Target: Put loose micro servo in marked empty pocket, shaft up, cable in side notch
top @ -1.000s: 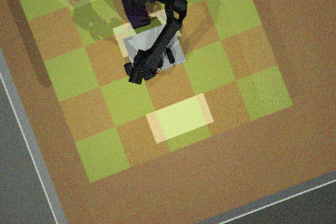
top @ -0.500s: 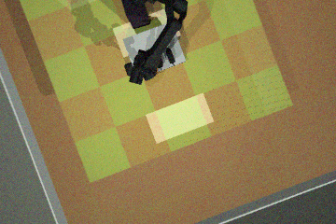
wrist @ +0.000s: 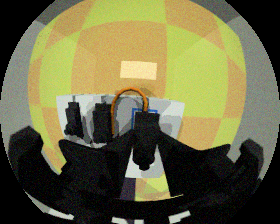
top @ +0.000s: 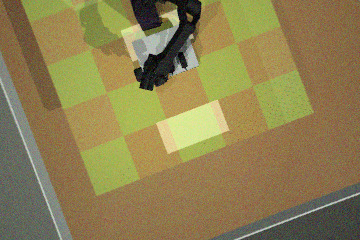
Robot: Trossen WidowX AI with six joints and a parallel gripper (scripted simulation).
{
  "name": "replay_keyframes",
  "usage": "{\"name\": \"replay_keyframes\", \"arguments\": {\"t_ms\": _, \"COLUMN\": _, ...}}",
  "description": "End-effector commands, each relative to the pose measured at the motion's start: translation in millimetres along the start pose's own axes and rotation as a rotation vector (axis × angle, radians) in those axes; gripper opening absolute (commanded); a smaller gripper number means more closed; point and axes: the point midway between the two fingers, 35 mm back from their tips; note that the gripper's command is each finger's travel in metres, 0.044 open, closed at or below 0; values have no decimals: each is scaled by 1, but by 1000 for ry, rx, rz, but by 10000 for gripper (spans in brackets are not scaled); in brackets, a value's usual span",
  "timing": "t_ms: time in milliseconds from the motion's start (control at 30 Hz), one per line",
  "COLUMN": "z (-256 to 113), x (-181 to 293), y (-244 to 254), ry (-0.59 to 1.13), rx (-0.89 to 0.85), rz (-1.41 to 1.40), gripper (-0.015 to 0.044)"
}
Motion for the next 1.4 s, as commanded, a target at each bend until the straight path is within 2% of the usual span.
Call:
{"name": "replay_keyframes", "arguments": {"t_ms": 0, "z": 4, "x": -1, "y": 1, "ry": -4, "rx": -5, "rz": 3, "gripper": 0}}
{"name": "replay_keyframes", "arguments": {"t_ms": 1367, "z": 37, "x": -1, "y": 1, "ry": -5, "rx": -7, "rz": 3, "gripper": 0}}
Point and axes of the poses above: the point midway between the two fingers, 35 mm back from their tips, its own z axis out along the fingers, its own y axis across the jaws, x = y × z, and after that the axes turned 11 degrees about -z, right-handed
